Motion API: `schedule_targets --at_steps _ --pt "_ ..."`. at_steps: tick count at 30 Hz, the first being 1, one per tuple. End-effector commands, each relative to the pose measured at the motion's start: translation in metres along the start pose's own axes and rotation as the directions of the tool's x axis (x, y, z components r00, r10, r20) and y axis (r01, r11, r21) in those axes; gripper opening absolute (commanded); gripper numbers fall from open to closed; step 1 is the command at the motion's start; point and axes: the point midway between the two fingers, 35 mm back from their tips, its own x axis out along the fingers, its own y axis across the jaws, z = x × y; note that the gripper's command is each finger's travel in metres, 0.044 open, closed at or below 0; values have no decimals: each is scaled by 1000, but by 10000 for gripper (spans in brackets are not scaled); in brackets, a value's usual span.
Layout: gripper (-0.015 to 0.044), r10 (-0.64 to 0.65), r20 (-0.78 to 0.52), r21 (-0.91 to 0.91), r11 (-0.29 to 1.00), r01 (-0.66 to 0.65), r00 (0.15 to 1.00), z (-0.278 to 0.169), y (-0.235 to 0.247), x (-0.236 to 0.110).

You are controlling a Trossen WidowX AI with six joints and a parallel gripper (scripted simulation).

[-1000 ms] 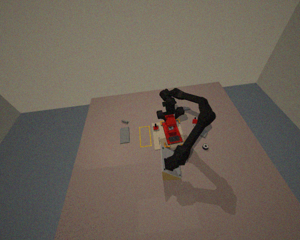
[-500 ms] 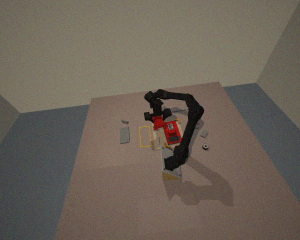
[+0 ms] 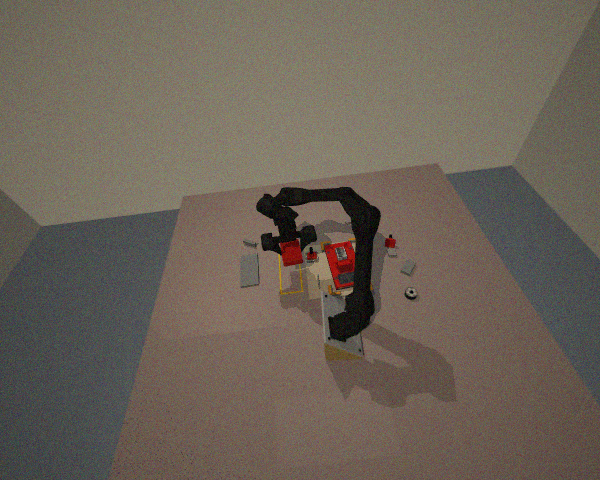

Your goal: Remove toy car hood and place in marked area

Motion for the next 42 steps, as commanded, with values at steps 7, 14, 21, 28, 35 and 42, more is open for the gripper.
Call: schedule_targets --at_steps 7,14,21,28,35,42 --pt "0 2 -1 7 1000 -2 1000 -6 19 2" --pt "0 2 -1 7 1000 -2 1000 -5 19 8" --pt "0 2 -1 7 1000 -2 1000 -5 19 14" --pt "0 2 0 7 1000 -2 1000 -4 19 20" --pt "0 2 0 7 1000 -2 1000 -4 19 26" --pt "0 2 0 7 1000 -2 1000 -4 19 32"
